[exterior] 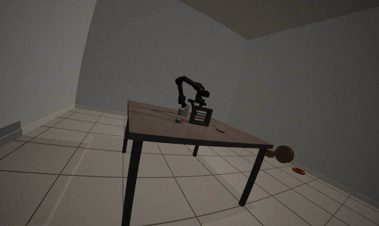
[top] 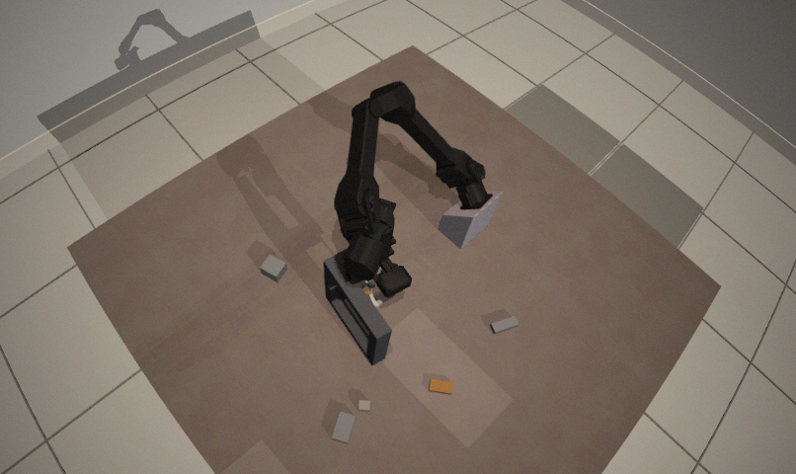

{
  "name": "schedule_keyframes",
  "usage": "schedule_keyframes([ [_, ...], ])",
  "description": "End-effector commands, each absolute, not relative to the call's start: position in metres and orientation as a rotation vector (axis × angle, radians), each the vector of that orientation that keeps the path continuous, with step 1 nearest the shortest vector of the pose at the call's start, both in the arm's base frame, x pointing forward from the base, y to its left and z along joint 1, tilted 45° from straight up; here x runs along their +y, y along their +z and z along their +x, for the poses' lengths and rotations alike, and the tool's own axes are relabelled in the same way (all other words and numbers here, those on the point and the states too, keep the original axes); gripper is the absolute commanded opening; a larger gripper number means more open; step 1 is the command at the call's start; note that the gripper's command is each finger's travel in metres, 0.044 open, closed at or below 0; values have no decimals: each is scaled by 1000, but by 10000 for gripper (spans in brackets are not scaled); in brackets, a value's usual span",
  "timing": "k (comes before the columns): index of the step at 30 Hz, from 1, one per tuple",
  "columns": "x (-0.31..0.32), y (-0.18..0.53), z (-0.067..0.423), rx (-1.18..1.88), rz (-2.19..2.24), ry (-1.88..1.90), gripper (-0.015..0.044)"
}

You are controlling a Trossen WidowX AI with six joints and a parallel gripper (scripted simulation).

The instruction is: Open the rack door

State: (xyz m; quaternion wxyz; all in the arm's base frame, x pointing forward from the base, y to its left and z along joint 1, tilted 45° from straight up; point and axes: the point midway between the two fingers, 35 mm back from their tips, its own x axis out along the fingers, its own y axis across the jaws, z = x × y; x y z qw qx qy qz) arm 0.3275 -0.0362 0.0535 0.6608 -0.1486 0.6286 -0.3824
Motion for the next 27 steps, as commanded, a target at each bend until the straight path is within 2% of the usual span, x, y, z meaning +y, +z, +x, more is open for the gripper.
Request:
schedule_keyframes([
  [1, -36, 54, 327, 1520, -501, -710, 286],
  [27, -36, 53, 327, 1839, -1431, 386, 286],
])
